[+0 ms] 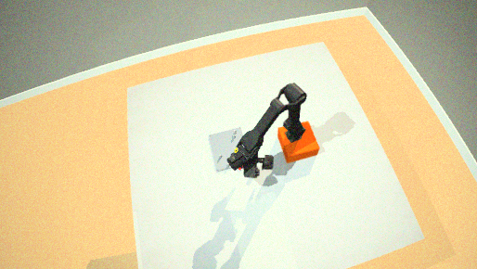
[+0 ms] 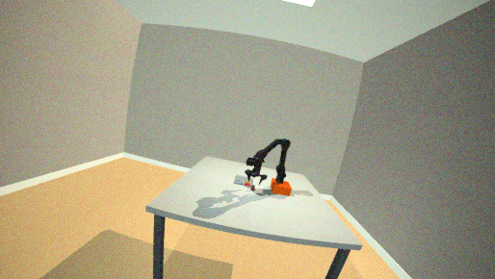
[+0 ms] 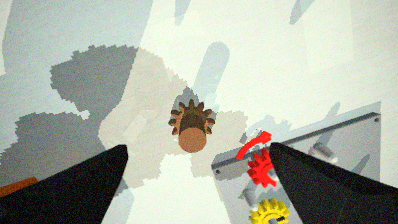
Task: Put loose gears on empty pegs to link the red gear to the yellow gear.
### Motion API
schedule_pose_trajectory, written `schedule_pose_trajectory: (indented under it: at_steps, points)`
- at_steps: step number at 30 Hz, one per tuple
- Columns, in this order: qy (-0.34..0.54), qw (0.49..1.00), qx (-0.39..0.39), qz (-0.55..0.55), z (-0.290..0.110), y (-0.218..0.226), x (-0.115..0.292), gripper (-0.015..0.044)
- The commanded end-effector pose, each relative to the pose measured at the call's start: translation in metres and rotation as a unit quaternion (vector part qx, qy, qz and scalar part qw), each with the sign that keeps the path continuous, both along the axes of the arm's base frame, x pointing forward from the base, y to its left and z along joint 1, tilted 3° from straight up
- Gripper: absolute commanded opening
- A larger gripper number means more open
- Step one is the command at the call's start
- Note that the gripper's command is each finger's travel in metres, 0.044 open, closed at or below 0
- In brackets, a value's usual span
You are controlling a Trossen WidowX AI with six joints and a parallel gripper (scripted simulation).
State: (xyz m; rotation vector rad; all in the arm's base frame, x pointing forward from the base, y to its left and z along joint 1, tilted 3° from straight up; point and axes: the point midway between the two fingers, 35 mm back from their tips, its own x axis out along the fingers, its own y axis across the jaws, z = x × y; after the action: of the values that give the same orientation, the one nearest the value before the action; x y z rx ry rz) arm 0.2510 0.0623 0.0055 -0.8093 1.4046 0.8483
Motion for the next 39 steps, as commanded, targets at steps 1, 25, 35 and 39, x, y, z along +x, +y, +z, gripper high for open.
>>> schedule_pose_trajectory:
  at_steps: [1,25,35,39]
  points:
    - [0.009,1.0,0.0,0.002,-0.009,0.0,-0.004,0.044]
    - [0.01,1.0,0.0,0.002,-0.029,0.0,-0.005,0.044]
    - [0.01,1.0,0.0,0.002,-0.029,0.0,-0.005,0.0256]
    - [0.01,1.0,0.0,0.002,-0.029,0.0,-0.005,0.0151]
